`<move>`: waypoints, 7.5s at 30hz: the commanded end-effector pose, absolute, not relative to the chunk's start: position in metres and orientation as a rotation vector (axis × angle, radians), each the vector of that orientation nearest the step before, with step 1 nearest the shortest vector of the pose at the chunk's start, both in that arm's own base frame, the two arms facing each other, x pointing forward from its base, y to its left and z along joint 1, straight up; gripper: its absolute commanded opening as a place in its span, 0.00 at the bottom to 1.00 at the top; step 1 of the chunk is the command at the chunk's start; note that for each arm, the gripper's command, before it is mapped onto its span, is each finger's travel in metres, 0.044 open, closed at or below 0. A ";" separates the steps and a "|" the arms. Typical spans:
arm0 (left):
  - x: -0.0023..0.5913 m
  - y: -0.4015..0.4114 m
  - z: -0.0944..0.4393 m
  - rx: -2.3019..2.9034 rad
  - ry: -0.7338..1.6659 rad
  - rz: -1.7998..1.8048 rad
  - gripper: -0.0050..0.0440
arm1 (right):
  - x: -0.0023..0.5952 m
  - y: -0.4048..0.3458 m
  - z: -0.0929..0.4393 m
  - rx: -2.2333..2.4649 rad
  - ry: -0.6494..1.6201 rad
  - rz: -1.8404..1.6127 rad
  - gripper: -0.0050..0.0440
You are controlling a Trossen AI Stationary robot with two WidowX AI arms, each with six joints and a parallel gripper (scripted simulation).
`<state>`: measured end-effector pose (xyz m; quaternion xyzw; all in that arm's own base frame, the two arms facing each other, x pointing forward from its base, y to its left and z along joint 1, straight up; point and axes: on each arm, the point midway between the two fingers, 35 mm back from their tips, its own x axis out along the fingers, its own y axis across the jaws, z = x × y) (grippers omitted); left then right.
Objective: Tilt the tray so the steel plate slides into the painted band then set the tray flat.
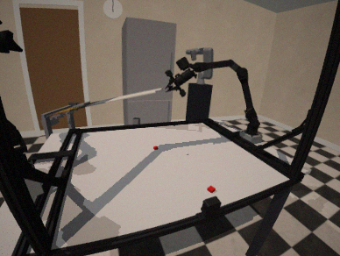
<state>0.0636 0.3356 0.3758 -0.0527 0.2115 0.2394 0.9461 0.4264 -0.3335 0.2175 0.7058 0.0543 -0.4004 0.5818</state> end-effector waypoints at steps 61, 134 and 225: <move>0.064 0.335 0.376 -0.108 0.429 0.486 1.00 | 0.421 -0.331 0.200 1.651 0.181 -0.990 0.10; 0.064 0.335 0.376 -0.108 0.429 0.486 1.00 | 0.430 -0.336 0.241 1.641 0.067 -0.887 0.10; 0.064 0.335 0.376 -0.108 0.429 0.486 1.00 | 0.423 -0.332 0.215 1.649 0.153 -0.965 0.10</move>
